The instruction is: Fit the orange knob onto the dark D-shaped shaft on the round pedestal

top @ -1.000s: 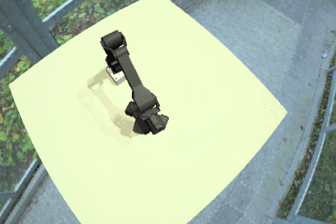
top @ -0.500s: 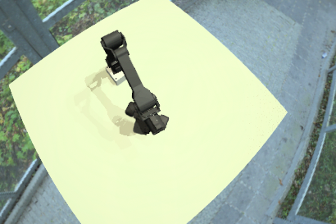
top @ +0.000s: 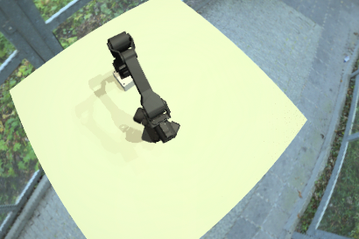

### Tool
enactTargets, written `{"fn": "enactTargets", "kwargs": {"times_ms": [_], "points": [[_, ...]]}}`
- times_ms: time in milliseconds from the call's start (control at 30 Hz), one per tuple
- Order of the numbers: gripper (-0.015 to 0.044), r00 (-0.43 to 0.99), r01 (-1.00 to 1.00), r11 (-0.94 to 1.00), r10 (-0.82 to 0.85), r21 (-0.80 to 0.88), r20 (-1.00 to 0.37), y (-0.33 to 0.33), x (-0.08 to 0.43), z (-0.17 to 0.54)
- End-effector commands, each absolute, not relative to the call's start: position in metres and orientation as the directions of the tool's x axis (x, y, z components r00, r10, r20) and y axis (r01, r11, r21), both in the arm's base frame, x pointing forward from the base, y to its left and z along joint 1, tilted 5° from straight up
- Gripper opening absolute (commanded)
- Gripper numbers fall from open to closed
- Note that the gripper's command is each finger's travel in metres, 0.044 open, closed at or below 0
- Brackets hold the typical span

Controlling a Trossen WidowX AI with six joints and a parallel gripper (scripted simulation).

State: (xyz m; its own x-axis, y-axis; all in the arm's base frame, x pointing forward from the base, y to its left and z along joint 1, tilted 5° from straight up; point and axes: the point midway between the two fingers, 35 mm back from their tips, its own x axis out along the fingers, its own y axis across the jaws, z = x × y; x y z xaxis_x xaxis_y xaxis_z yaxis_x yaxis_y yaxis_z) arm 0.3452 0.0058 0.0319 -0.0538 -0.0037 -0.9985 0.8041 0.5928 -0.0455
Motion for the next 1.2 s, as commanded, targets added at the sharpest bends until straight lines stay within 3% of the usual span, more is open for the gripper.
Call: {"fn": "enactTargets", "kwargs": {"times_ms": [0,200,1167], "points": [[0.0,-0.05,0.819,0.572,-0.006,-0.045,-0.999,0.0055,0.3457,0.0343],[0.0,-0.05,0.91,0.412,-0.006,-0.048,-0.999,0.0055,0.3487,0.0314],[0.0,-0.05,0.91,0.412,-0.006,-0.048,-0.999,0.0053,0.3451,0.0288]]}}
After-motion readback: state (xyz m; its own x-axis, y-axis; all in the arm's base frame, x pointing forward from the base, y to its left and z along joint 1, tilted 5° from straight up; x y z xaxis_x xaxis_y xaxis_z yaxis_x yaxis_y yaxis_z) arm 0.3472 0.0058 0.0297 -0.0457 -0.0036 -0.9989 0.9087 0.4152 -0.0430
